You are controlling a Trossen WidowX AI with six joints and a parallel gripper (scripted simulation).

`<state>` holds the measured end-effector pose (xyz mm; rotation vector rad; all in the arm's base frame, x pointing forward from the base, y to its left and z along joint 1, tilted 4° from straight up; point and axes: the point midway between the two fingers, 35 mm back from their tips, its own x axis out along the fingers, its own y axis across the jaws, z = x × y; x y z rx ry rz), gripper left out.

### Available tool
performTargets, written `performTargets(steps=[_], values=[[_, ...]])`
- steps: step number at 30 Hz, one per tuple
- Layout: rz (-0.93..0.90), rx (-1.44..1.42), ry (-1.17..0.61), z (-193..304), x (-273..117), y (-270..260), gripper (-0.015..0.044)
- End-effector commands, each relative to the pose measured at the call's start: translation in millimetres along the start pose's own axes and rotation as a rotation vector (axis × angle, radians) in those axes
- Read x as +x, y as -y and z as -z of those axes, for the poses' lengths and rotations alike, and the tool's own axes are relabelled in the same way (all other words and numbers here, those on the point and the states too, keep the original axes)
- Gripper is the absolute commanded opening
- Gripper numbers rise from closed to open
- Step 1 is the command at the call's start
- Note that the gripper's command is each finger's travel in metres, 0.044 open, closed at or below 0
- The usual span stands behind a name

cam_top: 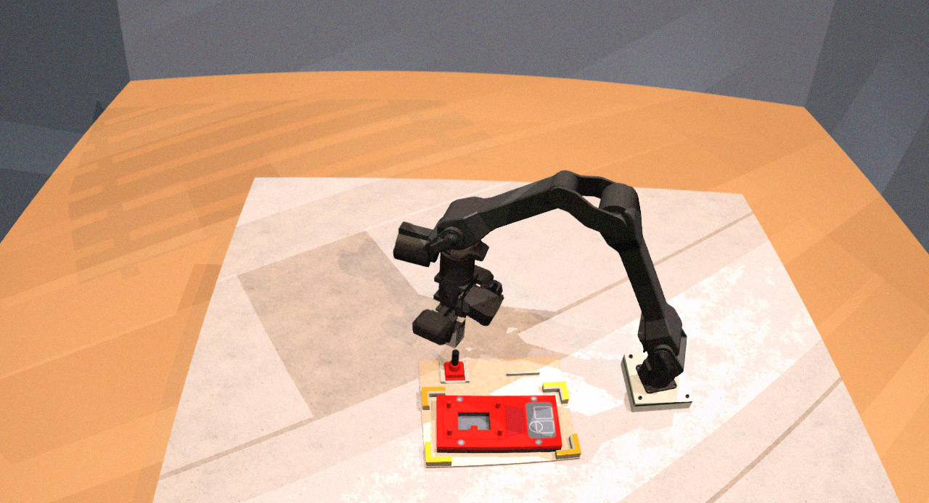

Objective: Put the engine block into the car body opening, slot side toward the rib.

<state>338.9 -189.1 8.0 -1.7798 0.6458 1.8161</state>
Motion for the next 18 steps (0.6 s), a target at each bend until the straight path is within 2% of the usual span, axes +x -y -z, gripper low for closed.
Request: performTargets(steps=[1,3,18], values=[[0.002,0.007,0.002,0,1,0,0.0052],[-0.002,0.028,-0.006,2,0,-2,0.0000],[-0.005,0.044,-0.013,9,-41,-2,0.0000]])
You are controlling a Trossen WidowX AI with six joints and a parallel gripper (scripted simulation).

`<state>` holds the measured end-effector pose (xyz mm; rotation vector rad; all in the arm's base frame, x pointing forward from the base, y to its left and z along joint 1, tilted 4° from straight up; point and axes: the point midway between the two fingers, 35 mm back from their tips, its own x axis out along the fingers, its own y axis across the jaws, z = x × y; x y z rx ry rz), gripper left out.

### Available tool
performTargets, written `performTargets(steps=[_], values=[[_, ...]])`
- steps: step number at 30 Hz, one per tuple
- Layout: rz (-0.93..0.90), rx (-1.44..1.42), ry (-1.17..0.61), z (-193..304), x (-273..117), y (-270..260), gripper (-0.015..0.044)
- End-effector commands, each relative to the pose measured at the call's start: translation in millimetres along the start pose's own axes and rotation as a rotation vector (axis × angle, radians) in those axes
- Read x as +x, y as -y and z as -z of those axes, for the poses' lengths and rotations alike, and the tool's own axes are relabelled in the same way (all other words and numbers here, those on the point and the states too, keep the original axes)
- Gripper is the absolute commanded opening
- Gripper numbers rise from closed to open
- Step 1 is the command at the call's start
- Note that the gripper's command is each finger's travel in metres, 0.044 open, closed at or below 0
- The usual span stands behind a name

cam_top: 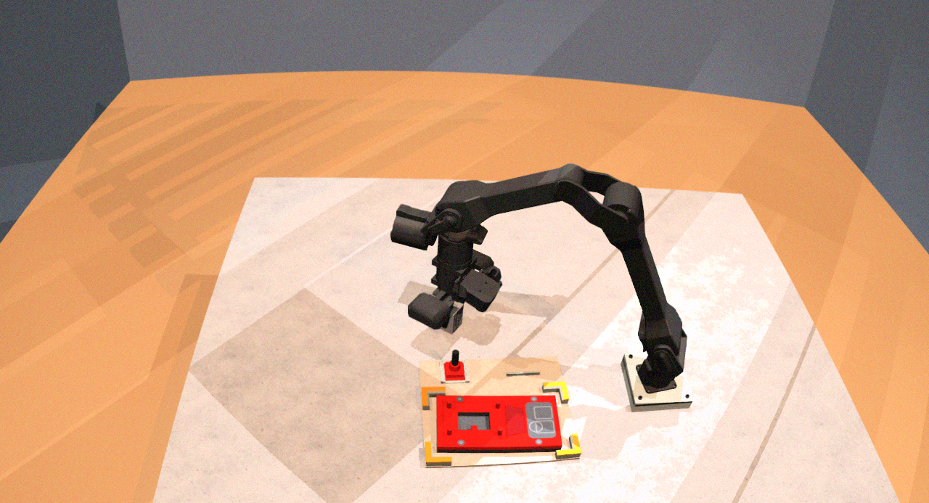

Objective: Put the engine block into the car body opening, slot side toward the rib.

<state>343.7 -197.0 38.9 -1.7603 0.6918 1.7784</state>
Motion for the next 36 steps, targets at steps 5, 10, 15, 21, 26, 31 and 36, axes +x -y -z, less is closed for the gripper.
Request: performTargets(steps=[5,10,15,21,26,31,36], values=[[0.000,-0.011,0.002,2,-25,1,0.0000],[0.001,-0.018,0.004,1,-41,2,0.0000],[0.002,-0.025,0.007,0,-57,2,0.0000],[0.003,-0.033,0.010,-3,-76,2,0.0000],[0.005,-0.040,0.013,-6,-92,2,0.0000],[0.005,-0.044,0.015,-9,-103,2,0.0000],[0.005,0.039,0.015,-8,-96,2,0.0000]])
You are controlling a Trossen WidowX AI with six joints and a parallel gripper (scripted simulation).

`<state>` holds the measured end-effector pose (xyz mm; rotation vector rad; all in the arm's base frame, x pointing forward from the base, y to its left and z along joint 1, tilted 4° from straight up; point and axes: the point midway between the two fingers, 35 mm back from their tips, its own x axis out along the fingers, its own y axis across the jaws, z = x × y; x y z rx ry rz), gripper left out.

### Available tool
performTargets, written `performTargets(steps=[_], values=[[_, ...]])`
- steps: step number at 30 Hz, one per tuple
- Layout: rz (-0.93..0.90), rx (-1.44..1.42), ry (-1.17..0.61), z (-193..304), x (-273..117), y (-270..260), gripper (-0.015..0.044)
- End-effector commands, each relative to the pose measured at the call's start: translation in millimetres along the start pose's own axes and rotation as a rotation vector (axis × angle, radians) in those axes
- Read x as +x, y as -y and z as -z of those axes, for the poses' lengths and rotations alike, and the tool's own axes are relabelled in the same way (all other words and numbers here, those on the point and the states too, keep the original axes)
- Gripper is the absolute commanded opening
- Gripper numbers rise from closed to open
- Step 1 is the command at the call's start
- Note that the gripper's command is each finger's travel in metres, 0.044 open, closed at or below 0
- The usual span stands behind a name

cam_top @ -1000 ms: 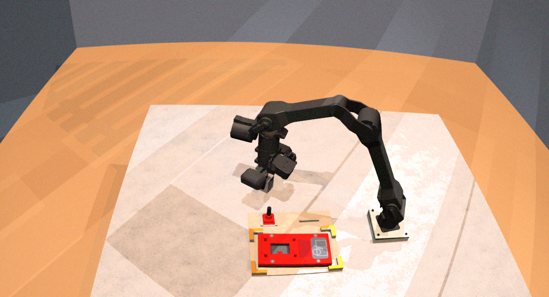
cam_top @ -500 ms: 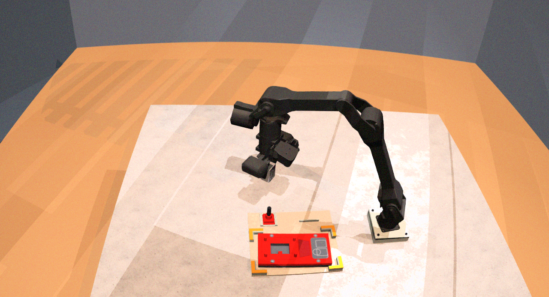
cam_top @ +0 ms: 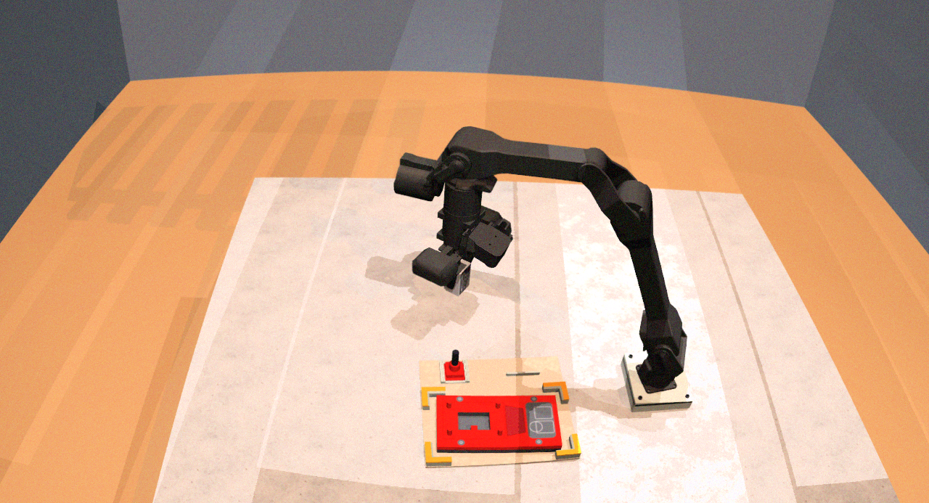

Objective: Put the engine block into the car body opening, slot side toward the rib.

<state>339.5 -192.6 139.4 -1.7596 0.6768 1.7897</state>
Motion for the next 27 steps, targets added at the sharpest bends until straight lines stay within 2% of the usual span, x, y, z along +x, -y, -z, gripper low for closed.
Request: performTargets(steps=[1,27], values=[[0.002,0.082,0.007,-0.4,4.9,0.4,0.0000],[-0.001,0.978,0.007,0.1,13.0,0.1,0.0000]])
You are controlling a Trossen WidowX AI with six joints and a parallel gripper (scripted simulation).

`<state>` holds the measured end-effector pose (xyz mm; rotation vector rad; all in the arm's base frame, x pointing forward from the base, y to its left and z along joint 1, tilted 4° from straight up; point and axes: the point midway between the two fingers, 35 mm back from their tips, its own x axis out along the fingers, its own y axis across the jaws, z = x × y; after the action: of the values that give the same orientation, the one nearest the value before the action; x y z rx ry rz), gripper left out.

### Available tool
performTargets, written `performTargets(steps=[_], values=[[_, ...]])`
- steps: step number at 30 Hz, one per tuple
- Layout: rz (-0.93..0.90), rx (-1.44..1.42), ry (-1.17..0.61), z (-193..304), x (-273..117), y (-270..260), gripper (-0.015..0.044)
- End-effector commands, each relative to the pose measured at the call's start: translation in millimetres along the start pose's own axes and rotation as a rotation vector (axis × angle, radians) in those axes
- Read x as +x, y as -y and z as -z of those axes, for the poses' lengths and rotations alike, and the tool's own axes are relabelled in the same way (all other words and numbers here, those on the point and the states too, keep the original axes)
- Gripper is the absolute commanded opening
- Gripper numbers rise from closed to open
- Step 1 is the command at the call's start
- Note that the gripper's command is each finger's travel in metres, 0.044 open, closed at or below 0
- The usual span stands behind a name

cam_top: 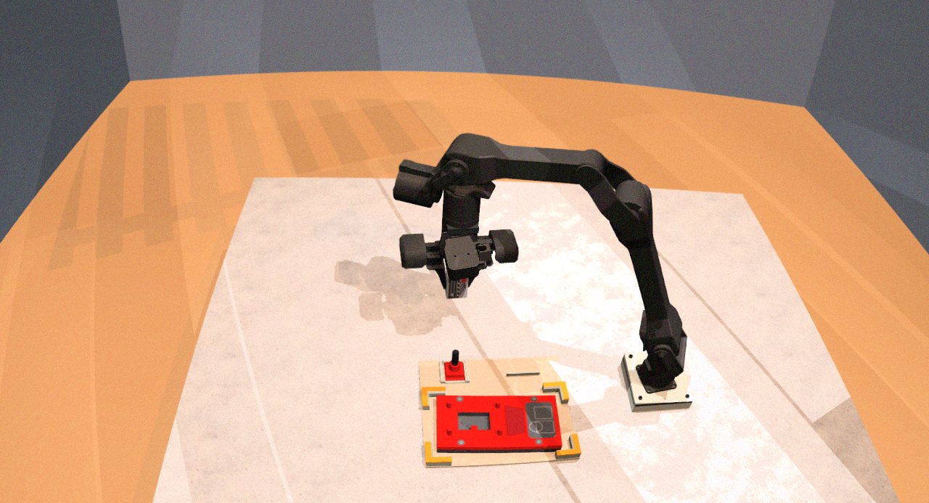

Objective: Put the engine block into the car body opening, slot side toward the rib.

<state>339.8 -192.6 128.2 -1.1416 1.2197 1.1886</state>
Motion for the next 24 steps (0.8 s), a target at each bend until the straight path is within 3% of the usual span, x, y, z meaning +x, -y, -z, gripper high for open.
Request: performTargets(steps=[1,24], values=[[-0.001,0.137,0.003,-0.4,2.0,-0.3,0.0000],[-0.002,0.934,0.003,-0.2,6.3,-0.2,0.0000]])
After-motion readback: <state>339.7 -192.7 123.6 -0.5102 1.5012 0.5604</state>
